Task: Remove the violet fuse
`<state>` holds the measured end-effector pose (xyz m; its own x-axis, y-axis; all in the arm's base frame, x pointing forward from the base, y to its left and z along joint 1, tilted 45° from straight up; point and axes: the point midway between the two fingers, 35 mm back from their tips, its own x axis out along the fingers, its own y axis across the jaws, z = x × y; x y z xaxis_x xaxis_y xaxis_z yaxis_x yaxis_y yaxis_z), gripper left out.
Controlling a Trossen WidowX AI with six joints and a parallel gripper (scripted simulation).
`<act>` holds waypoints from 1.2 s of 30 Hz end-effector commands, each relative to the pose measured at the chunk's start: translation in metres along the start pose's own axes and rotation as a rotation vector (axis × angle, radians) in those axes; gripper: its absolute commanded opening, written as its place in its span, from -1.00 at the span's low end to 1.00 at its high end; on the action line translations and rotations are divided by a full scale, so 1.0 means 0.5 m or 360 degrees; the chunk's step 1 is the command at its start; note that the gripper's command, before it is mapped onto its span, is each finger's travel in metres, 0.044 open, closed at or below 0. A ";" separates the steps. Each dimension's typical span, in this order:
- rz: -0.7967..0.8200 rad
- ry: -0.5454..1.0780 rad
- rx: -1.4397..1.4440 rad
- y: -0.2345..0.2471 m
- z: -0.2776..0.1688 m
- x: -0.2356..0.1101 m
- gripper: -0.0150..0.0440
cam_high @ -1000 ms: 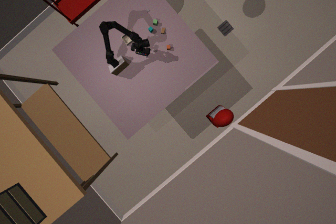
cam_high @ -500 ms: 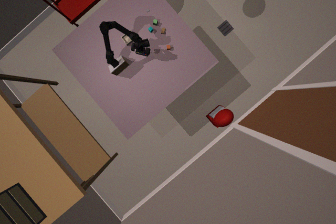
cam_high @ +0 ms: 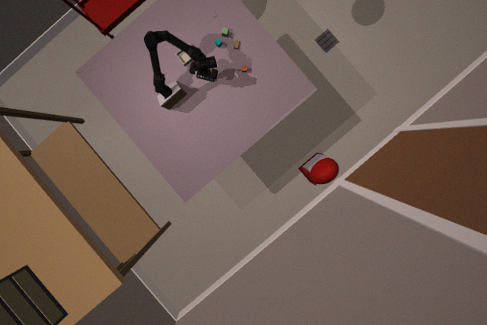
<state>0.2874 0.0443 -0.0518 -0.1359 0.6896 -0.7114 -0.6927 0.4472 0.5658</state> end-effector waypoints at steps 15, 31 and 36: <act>-0.0005 0.0001 -0.0003 -0.001 0.000 -0.020 -0.49; -0.0005 0.0000 -0.0002 -0.002 0.000 -0.036 -0.49; -0.0005 0.0000 -0.0001 -0.002 0.000 -0.041 -0.49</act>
<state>0.2905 0.0319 -0.0395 -0.1347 0.6904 -0.7108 -0.6917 0.4481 0.5664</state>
